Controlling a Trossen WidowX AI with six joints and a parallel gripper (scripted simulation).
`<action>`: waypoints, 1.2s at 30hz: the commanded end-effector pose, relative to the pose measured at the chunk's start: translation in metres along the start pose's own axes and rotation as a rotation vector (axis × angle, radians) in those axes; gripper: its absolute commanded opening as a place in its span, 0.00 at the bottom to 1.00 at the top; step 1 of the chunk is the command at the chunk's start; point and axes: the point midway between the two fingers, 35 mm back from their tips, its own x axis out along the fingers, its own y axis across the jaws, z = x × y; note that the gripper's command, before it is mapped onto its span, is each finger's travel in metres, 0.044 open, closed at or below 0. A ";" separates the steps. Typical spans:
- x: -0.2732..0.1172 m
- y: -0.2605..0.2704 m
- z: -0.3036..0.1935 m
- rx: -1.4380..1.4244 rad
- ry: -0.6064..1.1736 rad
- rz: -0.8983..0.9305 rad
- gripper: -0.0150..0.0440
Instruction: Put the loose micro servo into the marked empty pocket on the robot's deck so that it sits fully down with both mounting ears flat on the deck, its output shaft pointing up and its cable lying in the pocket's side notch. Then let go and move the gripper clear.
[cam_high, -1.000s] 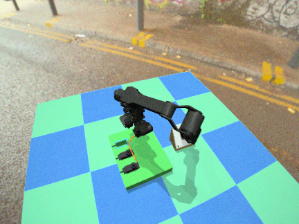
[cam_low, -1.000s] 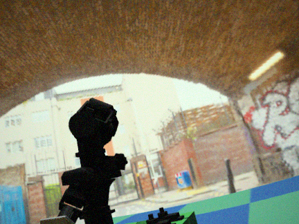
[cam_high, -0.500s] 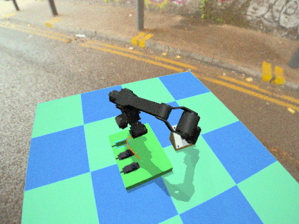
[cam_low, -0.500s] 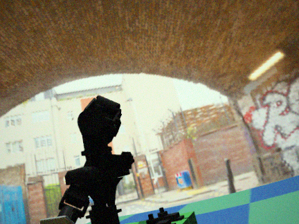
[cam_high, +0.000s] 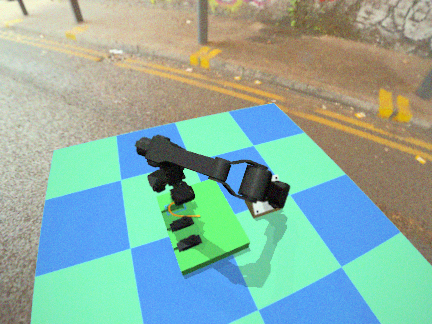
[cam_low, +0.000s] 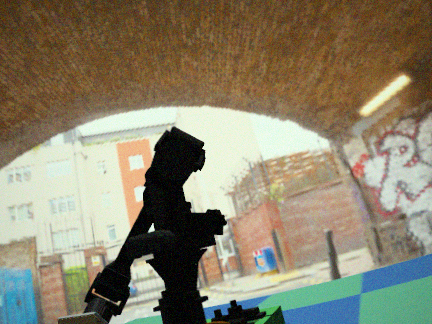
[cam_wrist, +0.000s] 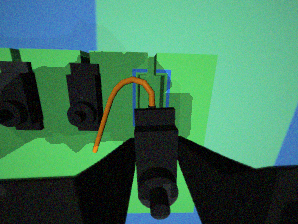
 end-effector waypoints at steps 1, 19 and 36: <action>-0.003 0.000 0.013 0.001 -0.011 -0.003 0.25; 0.008 -0.001 0.033 0.055 -0.012 -0.002 0.25; 0.018 0.000 0.033 0.054 -0.012 -0.001 0.25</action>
